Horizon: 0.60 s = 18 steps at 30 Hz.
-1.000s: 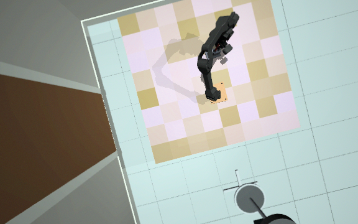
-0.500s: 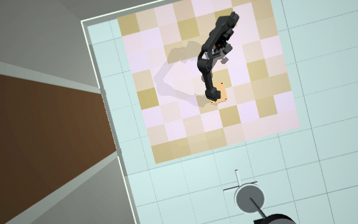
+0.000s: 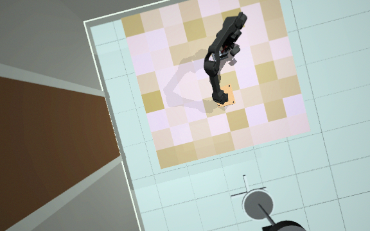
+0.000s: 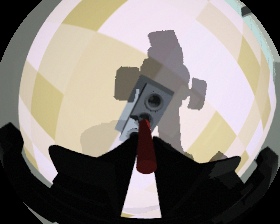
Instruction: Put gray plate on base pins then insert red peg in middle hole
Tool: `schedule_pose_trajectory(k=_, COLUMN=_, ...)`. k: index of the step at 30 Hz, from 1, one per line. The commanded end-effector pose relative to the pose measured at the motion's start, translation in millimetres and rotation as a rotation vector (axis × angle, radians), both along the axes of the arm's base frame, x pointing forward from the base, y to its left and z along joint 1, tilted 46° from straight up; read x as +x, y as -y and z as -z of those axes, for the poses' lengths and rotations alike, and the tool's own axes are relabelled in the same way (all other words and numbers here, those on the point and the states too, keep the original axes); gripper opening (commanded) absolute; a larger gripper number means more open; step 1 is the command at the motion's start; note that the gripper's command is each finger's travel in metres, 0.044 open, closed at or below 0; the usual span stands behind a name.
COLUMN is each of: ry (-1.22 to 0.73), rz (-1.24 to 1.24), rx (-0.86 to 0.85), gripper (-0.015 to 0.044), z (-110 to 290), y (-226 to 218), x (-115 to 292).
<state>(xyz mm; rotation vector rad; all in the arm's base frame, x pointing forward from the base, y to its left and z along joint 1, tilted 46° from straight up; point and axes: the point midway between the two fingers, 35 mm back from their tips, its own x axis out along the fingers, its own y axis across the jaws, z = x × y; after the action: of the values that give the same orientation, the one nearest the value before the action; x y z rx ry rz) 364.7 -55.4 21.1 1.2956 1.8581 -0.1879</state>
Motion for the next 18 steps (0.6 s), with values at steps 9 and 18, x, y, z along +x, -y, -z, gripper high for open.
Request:
schedule_pose_trajectory(k=9, ry=0.003, rz=0.0, rx=-0.003, gripper=0.0, z=7.1, y=-8.2, x=0.0)
schedule_pose_trajectory(k=18, ry=0.002, rz=-0.007, rx=-0.007, gripper=0.0, z=9.0, y=-9.4, x=0.4)
